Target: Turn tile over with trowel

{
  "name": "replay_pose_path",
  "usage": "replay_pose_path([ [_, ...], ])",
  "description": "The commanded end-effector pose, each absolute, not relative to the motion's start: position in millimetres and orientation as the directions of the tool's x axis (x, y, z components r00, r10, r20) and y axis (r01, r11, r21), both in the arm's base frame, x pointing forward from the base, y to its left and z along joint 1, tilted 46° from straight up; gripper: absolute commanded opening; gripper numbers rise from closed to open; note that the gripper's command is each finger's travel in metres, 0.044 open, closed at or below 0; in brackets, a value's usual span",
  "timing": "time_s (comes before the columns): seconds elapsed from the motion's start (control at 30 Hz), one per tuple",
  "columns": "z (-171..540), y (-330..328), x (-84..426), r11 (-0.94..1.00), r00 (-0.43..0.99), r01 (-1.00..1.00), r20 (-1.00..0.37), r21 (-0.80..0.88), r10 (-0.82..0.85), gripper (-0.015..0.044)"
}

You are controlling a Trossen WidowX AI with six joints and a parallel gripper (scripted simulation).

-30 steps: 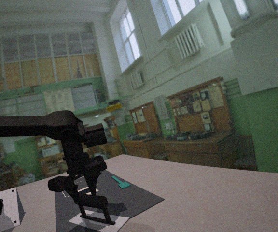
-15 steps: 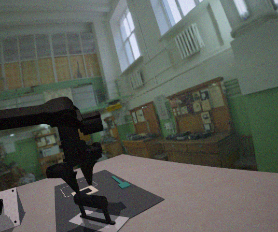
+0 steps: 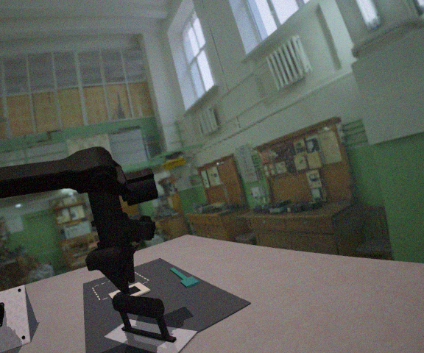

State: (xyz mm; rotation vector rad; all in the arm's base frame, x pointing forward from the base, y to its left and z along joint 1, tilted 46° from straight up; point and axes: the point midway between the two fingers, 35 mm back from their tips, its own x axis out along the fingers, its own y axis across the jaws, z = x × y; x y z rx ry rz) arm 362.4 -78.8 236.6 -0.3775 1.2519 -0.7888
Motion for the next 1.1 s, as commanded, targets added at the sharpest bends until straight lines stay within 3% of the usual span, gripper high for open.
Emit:
replay_pose_path([
  [0.0,237.3,-79.7,362.2,0.696,0.1,0.209,-0.693,-0.687,-0.714,0.027],
  [0.53,238.0,-80.2,362.8,0.632,0.1,-0.334,-0.693,-0.699,-0.714,0.027],
  [1.07,238.6,-80.6,363.4,0.379,0.1,-0.777,-0.693,-0.502,-0.714,0.027],
])
